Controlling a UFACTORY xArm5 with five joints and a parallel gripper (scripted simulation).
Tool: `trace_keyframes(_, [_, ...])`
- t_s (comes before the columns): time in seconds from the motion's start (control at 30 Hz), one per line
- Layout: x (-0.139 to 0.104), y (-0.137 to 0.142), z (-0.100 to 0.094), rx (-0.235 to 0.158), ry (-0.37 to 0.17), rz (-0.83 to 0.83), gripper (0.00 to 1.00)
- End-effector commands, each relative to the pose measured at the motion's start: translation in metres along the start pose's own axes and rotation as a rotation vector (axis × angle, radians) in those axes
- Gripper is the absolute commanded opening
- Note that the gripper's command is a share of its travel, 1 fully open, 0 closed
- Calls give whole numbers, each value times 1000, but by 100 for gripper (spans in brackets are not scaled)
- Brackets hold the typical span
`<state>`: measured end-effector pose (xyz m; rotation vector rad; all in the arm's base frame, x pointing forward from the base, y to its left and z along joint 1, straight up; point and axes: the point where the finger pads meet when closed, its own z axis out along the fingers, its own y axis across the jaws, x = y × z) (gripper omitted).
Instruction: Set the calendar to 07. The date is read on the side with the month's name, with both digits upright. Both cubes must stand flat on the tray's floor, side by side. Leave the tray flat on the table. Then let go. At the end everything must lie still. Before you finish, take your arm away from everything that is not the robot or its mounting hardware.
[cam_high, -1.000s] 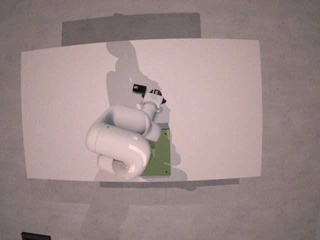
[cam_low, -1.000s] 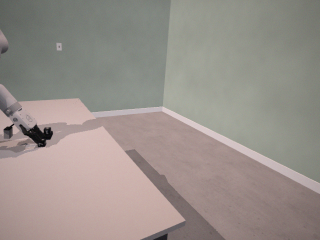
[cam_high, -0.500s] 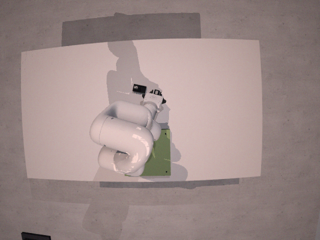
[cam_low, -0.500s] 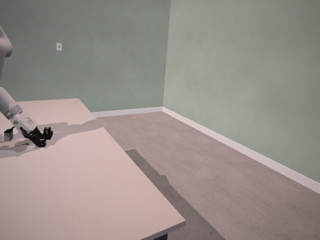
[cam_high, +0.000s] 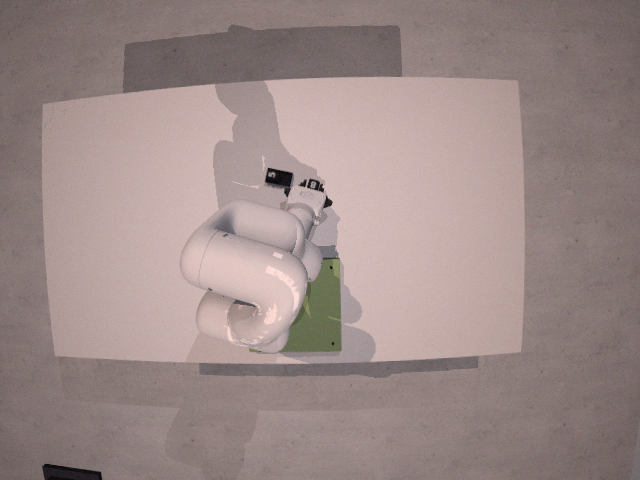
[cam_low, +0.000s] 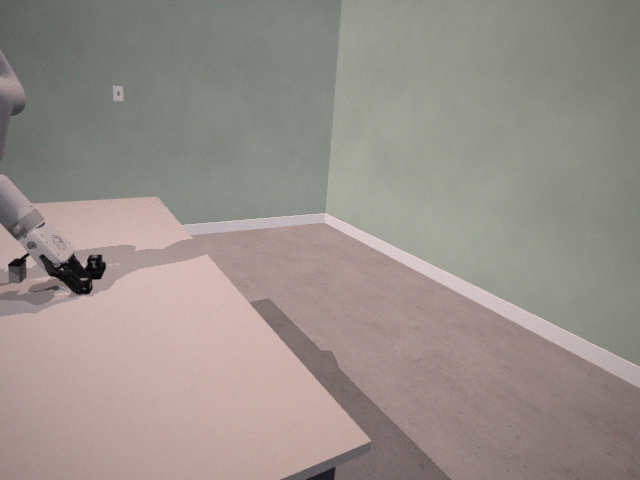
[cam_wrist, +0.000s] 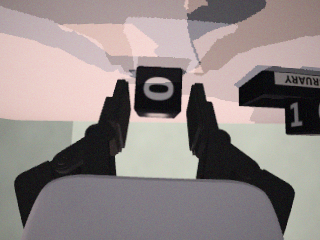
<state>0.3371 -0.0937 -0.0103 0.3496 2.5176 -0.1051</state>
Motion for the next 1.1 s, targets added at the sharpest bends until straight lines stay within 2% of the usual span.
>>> trace_keyframes(0.0, [-1, 0, 0, 0, -2, 0, 49])
trace_keyframes(0.73, [-1, 0, 0, 0, -2, 0, 49])
trace_keyframes(0.77, [-1, 0, 0, 0, -2, 0, 29])
trace_keyframes(1.07, [-1, 0, 0, 0, -2, 0, 29])
